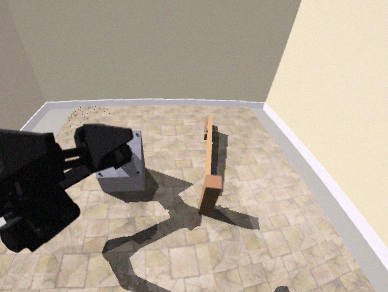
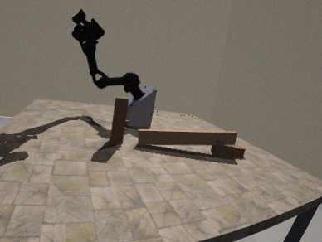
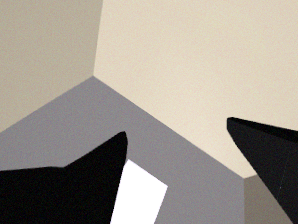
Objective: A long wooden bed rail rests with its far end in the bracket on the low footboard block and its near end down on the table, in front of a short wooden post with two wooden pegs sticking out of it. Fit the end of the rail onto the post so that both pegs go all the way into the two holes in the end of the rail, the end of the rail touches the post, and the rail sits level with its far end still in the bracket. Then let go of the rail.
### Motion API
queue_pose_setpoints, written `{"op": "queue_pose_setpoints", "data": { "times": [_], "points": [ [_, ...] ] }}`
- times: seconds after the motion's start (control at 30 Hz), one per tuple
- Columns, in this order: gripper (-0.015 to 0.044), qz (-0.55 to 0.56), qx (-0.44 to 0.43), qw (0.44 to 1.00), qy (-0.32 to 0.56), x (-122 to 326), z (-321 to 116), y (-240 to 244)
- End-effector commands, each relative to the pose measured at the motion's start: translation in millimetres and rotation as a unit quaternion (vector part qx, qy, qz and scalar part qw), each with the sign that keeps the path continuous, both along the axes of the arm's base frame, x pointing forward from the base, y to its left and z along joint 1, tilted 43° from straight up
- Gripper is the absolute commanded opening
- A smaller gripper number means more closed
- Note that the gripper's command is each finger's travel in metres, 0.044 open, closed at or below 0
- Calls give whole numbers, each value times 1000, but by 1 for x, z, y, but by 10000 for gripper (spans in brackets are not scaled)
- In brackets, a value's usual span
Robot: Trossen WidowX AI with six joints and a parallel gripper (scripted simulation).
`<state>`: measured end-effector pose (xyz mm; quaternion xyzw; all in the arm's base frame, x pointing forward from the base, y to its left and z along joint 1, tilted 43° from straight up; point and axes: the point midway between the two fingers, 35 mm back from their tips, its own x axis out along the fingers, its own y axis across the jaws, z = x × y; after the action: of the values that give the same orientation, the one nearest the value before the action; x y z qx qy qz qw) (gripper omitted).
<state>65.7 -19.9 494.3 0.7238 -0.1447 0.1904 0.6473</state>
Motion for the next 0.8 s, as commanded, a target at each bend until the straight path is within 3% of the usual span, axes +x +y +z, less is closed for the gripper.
{"op": "queue_pose_setpoints", "data": {
  "times": [0.0, 0.2, 0.43, 0.57, 0.67, 0.77],
  "points": [
    [426, -4, -5, 1000, 4, 3, 0, 1],
    [440, -98, -187, 968, 132, 93, -28, 21],
    [440, -146, -400, 855, 297, 193, -99, 34],
    [440, -146, -467, 801, 345, 220, -129, 35],
    [440, -139, -544, 732, 385, 242, -157, 35],
    [440, -112, -642, 624, 431, 269, -199, 31]
  ]
}}
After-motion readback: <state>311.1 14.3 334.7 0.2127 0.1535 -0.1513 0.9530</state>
